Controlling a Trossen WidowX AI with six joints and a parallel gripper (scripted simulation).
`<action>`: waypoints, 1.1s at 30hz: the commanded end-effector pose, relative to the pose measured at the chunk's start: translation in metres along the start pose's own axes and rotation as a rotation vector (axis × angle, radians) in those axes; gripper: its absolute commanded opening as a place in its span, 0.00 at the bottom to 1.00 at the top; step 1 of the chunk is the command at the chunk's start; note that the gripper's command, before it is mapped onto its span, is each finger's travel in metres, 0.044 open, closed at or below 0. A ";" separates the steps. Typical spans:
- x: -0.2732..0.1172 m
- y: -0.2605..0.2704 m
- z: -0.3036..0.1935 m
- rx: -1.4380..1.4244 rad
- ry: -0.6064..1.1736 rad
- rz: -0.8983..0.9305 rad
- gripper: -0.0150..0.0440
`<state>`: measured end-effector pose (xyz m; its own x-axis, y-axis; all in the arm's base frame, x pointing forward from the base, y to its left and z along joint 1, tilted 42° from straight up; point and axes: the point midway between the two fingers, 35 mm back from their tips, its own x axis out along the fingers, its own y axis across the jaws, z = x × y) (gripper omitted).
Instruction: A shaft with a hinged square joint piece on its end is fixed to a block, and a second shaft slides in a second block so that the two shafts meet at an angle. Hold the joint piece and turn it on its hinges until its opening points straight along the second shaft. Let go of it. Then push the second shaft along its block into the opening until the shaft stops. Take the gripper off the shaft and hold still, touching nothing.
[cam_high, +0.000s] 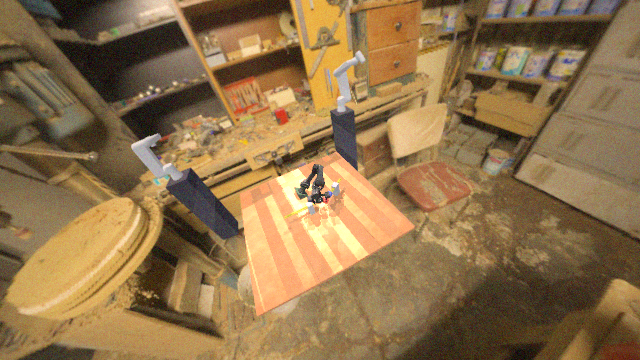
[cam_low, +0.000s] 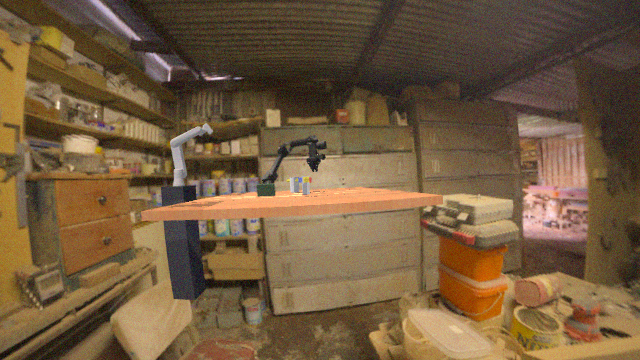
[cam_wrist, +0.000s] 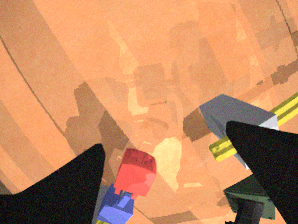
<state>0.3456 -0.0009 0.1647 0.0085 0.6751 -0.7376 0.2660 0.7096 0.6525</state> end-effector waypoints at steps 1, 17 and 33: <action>0.012 0.000 0.001 0.125 0.035 0.005 1.00; 0.049 -0.002 0.000 0.534 0.138 -0.022 1.00; 0.066 0.008 -0.015 0.534 0.139 -0.021 1.00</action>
<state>0.3396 0.0455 0.1177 -0.1251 0.7052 -0.6979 0.7175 0.5501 0.4273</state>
